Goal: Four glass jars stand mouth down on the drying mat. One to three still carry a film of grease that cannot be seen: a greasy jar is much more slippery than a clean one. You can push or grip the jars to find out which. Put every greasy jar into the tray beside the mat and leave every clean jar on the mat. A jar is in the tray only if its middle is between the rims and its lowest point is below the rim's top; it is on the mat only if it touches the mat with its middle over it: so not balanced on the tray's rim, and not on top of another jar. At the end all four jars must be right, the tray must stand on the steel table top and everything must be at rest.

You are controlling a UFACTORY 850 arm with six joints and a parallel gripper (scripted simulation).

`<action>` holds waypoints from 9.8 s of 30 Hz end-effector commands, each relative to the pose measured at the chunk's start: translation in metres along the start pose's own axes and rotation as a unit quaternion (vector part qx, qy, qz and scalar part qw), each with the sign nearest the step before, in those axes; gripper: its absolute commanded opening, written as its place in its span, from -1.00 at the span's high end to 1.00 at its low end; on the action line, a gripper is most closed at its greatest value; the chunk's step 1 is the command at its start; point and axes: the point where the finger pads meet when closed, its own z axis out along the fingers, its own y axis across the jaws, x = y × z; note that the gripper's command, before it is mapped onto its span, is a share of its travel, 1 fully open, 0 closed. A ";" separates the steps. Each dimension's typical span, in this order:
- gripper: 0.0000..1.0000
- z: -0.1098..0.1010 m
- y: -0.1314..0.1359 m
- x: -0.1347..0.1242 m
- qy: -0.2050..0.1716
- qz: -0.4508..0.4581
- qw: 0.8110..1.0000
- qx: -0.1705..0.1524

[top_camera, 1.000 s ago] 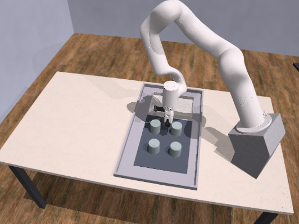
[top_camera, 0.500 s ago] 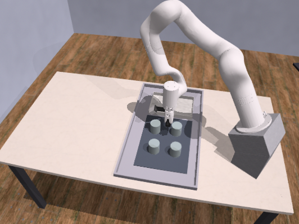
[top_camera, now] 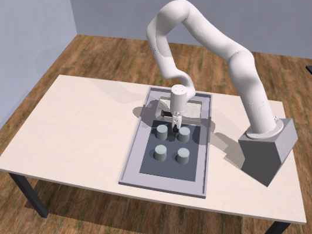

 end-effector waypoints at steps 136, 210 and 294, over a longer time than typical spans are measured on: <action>1.00 -0.006 0.000 -0.011 0.000 0.000 1.000 0.000; 1.00 0.000 0.000 0.009 0.000 0.000 1.000 0.000; 1.00 0.000 -0.160 -0.005 0.000 0.000 1.000 0.000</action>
